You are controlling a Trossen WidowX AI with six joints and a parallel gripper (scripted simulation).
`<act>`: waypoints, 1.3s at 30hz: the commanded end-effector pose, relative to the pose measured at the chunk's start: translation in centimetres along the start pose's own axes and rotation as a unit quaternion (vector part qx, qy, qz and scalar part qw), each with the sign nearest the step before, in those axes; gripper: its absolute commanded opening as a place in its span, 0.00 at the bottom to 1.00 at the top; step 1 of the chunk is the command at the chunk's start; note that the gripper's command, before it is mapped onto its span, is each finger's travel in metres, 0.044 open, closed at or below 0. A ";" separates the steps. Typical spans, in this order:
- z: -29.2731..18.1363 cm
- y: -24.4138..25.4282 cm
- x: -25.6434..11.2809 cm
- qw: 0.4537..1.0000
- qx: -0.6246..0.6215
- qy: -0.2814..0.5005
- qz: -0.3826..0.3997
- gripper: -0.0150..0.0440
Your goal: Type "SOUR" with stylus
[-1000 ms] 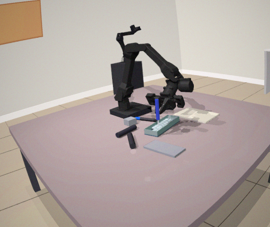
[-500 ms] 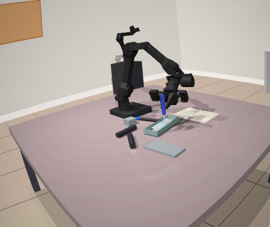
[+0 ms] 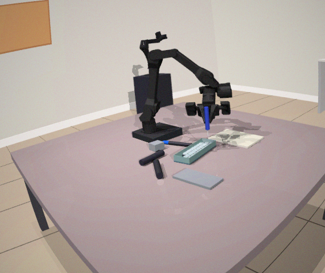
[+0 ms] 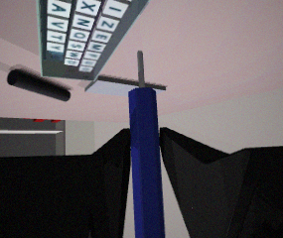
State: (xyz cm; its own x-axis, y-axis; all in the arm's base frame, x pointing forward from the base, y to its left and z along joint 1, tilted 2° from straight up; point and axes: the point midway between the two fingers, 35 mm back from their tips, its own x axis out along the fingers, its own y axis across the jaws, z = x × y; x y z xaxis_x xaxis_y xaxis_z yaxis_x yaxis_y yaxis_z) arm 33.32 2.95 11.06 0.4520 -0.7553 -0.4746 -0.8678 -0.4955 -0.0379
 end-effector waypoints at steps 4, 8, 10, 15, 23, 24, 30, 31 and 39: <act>1.5 -0.3 -3.4 0.998 -0.037 0.001 -0.054 0.25; 1.6 -0.4 -3.7 0.997 -0.040 0.001 -0.059 0.25; 1.6 -0.4 -3.7 0.997 -0.040 0.001 -0.059 0.25; 1.6 -0.4 -3.7 0.997 -0.040 0.001 -0.059 0.25; 2.8 -0.3 -3.1 0.997 -0.040 0.001 -0.059 0.25; 2.9 -0.3 -3.0 0.997 -0.040 0.001 -0.059 0.25; 3.8 -0.3 -2.5 0.997 -0.040 0.001 -0.059 0.25; 4.2 -0.2 -2.3 0.997 -0.040 0.001 -0.059 0.25; 4.6 -0.2 -2.0 0.997 -0.040 0.001 -0.059 0.25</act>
State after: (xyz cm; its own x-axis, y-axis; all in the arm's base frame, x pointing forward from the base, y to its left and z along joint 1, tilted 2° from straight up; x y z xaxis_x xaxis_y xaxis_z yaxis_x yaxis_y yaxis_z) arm 31.64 6.61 8.23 0.5509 -0.6880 -0.4724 -0.7907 -0.6114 -0.0315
